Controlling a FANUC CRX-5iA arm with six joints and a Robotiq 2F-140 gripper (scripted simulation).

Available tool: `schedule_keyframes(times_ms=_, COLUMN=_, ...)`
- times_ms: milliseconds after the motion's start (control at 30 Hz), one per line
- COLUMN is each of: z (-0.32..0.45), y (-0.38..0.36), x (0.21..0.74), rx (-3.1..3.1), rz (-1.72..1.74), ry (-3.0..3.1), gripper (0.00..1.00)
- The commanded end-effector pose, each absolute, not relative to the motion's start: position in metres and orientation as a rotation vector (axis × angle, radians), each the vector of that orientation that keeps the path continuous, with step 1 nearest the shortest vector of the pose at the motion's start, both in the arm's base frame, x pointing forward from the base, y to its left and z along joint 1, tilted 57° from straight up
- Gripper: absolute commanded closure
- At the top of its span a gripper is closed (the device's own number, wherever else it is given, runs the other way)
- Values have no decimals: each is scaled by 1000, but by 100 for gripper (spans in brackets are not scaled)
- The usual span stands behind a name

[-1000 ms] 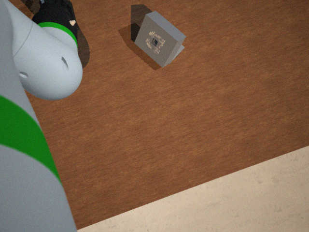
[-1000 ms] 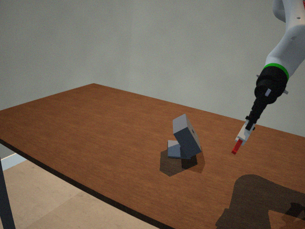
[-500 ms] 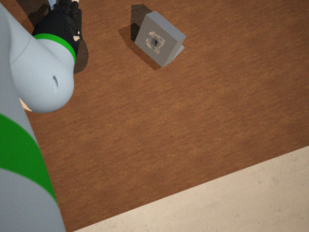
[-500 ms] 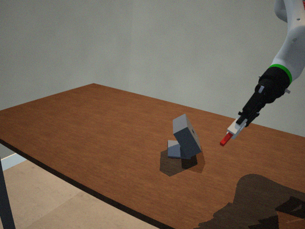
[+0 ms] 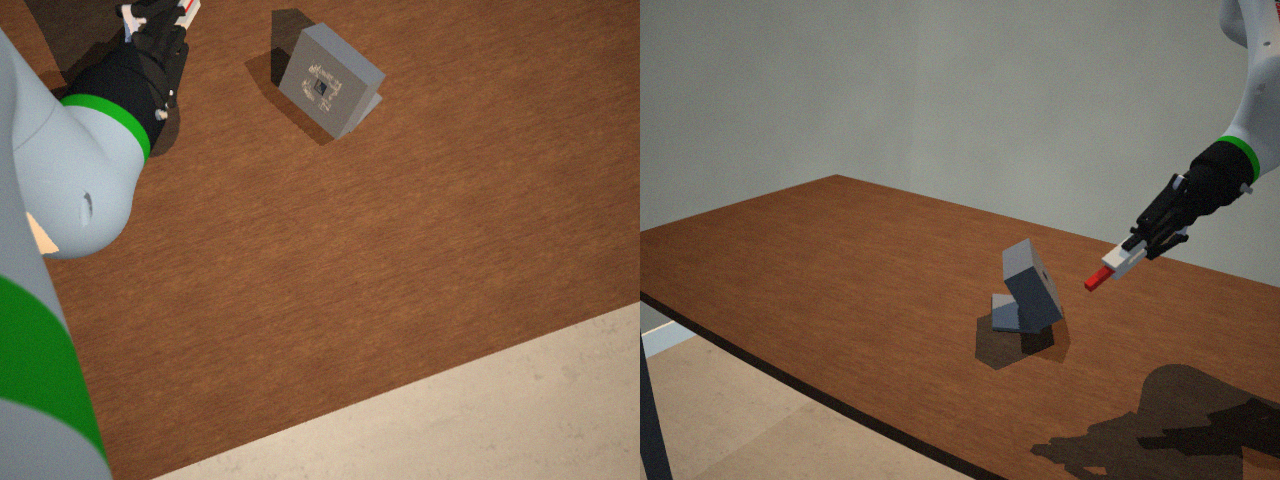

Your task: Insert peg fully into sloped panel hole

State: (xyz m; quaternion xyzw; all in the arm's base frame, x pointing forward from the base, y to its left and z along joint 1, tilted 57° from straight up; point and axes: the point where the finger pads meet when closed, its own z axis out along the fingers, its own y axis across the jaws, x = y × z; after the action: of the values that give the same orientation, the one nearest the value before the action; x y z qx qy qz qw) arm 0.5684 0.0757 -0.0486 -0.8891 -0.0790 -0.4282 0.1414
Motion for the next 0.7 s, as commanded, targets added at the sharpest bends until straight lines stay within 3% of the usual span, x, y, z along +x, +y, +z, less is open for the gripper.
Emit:
schedule_keyframes(times_ms=0, z=-38, y=68, x=572, rx=-2536, rz=-1279, ry=-148, gripper=100)
schedule_keyframes(times_ms=667, z=19, y=12, x=584, rx=-2348, rz=-1494, ry=237, gripper=100)
